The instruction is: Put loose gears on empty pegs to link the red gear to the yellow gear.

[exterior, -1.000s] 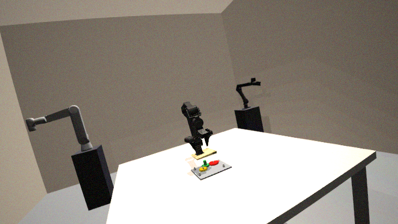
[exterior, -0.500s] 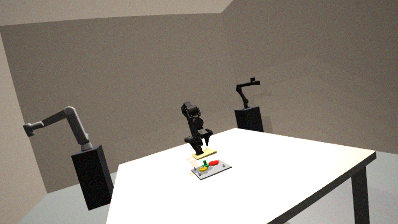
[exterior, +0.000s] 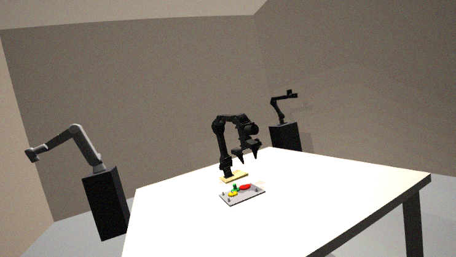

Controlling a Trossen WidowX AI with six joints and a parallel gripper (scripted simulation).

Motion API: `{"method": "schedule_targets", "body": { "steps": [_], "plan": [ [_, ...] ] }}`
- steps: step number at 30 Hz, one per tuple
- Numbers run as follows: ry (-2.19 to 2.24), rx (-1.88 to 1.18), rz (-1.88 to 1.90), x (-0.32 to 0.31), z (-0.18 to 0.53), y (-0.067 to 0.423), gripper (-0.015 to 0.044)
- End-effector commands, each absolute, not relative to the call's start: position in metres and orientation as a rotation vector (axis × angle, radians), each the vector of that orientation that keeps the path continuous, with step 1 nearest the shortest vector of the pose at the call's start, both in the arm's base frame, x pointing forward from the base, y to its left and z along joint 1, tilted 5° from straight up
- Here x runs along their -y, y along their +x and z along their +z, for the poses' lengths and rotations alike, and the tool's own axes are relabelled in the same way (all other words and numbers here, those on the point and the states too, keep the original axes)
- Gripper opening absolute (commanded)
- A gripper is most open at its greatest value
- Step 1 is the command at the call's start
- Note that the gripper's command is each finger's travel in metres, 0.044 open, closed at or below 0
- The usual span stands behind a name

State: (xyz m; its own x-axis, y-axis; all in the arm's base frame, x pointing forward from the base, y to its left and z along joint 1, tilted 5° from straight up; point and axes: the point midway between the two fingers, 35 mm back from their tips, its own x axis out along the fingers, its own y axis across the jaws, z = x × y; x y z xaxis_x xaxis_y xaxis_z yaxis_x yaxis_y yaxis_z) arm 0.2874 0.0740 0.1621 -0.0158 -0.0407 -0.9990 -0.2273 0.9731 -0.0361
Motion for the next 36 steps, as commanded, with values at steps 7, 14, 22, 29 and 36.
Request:
{"method": "schedule_targets", "body": {
  "steps": [7,14,22,29,36],
  "plan": [
    [-0.202,-1.601,0.164,-0.219,0.175,0.233,0.044],
    [-0.19,-1.609,0.155,-0.259,0.18,0.2,0.044],
    [-0.19,-1.609,0.155,-0.259,0.18,0.2,0.044],
    [-0.19,-1.609,0.155,-0.259,0.18,0.2,0.044],
    [-0.19,-1.609,0.155,-0.259,0.18,0.2,0.044]
  ]
}}
